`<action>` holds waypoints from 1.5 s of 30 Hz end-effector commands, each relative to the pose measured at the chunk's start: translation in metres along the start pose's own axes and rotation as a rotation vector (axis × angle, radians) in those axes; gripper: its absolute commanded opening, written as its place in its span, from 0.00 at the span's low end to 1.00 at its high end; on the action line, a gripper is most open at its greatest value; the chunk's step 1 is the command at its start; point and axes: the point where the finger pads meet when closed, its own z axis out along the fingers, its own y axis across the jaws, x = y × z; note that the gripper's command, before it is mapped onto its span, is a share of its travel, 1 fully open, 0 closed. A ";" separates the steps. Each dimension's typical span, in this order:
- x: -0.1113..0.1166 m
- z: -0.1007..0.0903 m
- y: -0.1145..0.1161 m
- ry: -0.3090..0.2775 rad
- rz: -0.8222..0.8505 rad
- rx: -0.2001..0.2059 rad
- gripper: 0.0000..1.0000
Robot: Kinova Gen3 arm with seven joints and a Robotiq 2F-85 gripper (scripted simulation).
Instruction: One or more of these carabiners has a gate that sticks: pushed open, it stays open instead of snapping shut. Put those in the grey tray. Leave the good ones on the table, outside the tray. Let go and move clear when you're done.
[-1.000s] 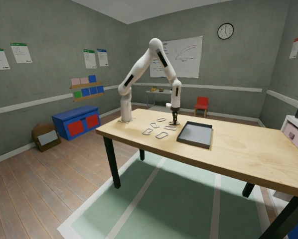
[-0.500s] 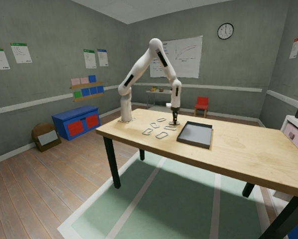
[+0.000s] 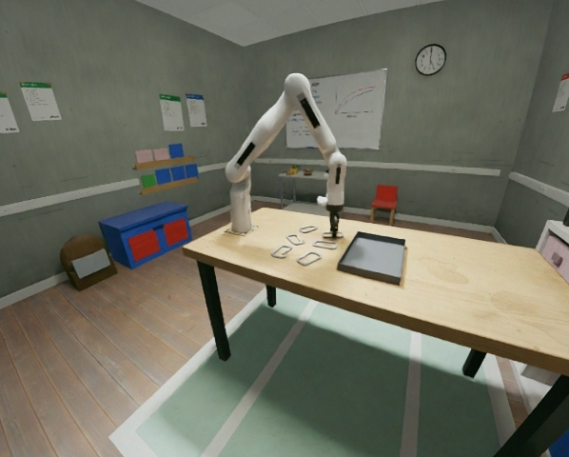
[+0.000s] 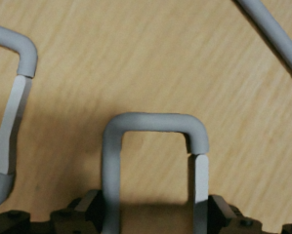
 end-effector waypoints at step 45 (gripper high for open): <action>-0.001 -0.001 0.000 -0.003 0.000 0.000 0.59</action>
